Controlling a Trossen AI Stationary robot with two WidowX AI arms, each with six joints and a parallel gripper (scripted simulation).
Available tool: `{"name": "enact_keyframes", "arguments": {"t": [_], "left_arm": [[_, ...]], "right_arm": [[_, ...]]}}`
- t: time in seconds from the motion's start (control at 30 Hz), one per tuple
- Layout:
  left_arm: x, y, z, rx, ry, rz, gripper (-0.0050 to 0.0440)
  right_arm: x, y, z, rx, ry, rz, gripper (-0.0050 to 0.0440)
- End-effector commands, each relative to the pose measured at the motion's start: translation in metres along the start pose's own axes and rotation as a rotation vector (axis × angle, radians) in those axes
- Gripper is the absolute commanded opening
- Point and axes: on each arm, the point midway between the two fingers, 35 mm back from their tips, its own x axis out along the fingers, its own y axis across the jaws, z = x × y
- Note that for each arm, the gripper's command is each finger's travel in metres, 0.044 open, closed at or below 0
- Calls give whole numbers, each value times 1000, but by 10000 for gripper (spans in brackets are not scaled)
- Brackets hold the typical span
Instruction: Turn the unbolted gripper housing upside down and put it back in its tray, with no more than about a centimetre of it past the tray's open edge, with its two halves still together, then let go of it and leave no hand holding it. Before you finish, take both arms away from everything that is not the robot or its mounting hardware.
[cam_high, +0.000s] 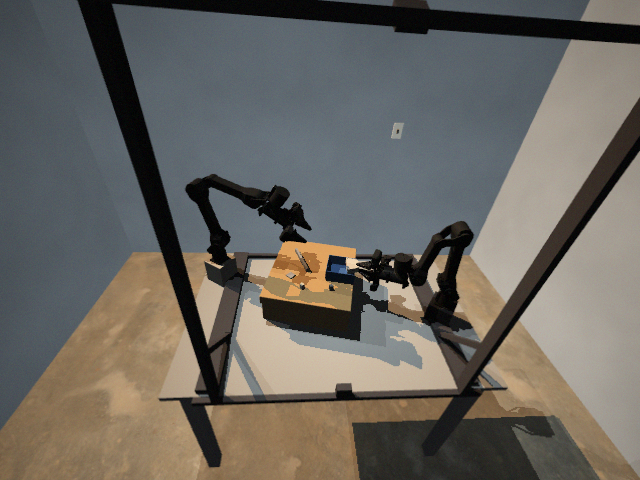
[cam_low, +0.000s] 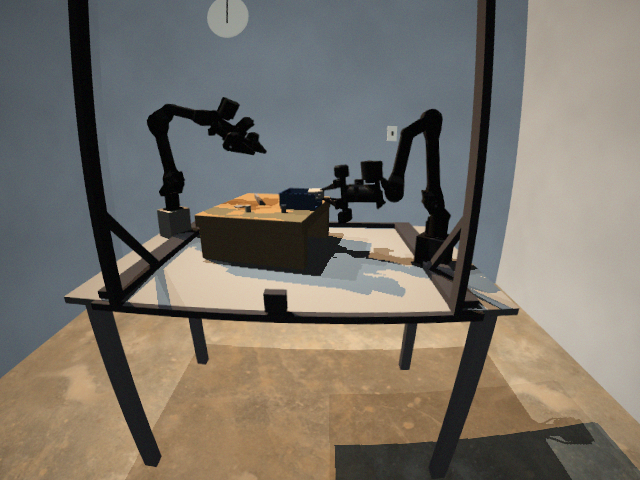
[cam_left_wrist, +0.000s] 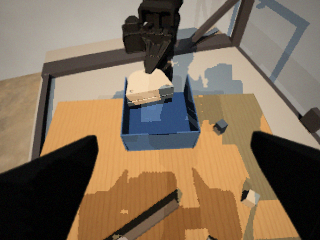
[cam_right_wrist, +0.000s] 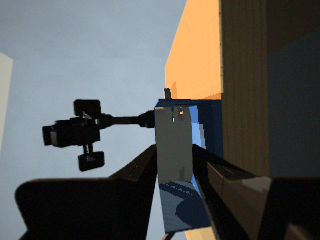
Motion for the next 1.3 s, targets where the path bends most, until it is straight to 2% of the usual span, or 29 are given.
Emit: {"name": "enact_keyframes", "arguments": {"t": [0.0, 1.27], "left_arm": [[-5, 0, 7, 5, -24, -3, 435], [-5, 0, 7, 5, -24, -3, 435]], "right_arm": [[1, 13, -1, 9, 1, 25, 113], [-6, 46, 0, 9, 1, 26, 113]]}}
